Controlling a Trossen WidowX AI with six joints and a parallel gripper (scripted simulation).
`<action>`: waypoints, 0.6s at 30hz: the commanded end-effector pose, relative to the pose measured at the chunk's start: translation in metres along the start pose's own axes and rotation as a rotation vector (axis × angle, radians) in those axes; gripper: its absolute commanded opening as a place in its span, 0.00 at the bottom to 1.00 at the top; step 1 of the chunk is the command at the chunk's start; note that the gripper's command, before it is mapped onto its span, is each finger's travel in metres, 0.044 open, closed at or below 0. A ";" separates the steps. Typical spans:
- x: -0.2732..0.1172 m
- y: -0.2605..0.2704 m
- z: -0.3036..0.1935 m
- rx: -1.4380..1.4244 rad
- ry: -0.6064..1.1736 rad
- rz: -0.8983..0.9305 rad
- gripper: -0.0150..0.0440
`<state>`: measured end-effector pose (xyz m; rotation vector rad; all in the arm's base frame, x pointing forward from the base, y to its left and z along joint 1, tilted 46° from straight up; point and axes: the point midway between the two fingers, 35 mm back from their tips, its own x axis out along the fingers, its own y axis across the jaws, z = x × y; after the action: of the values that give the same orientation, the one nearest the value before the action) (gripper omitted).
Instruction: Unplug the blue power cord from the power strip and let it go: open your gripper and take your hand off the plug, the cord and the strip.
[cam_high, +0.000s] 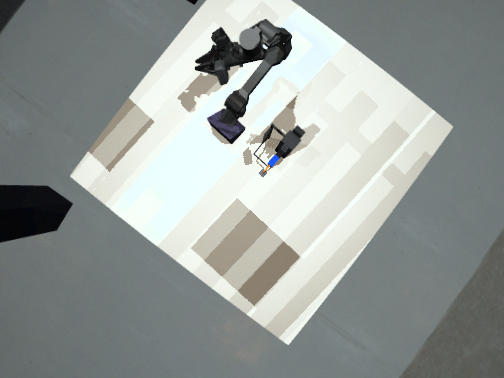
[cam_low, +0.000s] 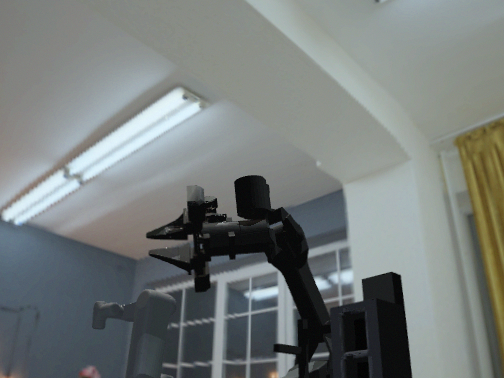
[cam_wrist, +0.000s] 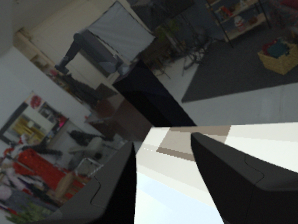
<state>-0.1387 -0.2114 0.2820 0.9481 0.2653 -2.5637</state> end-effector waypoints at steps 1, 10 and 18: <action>0.009 0.047 -0.034 -0.133 0.157 0.098 0.53; -0.005 0.139 -0.159 -0.484 0.600 0.286 0.53; -0.048 0.165 -0.286 -0.768 1.021 0.309 0.53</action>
<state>0.0985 -0.2736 0.1113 1.5849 1.0415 -1.4286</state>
